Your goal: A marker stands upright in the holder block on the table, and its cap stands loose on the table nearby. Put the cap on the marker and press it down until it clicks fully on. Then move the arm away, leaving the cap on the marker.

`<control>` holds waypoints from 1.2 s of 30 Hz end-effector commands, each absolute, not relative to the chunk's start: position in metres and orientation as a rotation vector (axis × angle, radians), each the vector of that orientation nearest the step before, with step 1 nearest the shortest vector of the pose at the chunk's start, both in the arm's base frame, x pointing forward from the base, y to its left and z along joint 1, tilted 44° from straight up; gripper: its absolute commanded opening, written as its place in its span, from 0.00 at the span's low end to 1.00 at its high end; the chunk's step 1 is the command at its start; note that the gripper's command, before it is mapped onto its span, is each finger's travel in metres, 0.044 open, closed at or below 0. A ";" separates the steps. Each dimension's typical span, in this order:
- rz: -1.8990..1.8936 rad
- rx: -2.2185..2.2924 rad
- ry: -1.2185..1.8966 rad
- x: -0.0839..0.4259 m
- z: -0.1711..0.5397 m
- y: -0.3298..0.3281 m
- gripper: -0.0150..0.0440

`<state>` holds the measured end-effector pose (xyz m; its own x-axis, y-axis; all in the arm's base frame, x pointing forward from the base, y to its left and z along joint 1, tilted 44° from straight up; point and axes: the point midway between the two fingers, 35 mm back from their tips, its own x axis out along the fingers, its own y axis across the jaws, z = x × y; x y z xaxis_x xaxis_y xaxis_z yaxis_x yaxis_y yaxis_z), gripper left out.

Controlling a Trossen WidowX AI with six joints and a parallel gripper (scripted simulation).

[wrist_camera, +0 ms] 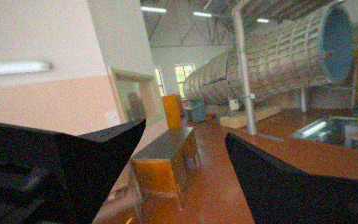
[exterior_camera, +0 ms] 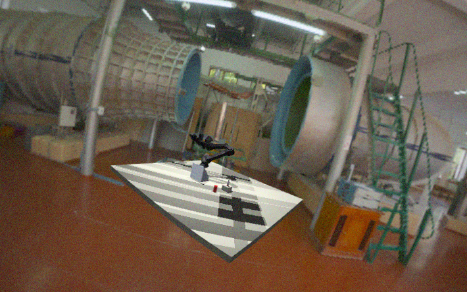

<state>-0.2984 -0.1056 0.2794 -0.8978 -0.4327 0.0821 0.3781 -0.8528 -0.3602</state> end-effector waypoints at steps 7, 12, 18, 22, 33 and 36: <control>-2.379 -0.003 0.391 -0.282 0.245 -0.188 0.67; -2.106 0.190 0.365 -0.243 0.213 -0.257 0.67; -1.768 0.413 0.391 -0.171 0.172 -0.324 0.67; -1.545 0.542 0.439 -0.109 0.146 -0.353 0.67; -0.954 0.835 0.689 0.078 0.082 -0.356 0.67; -0.801 0.907 0.788 0.126 0.065 -0.338 0.67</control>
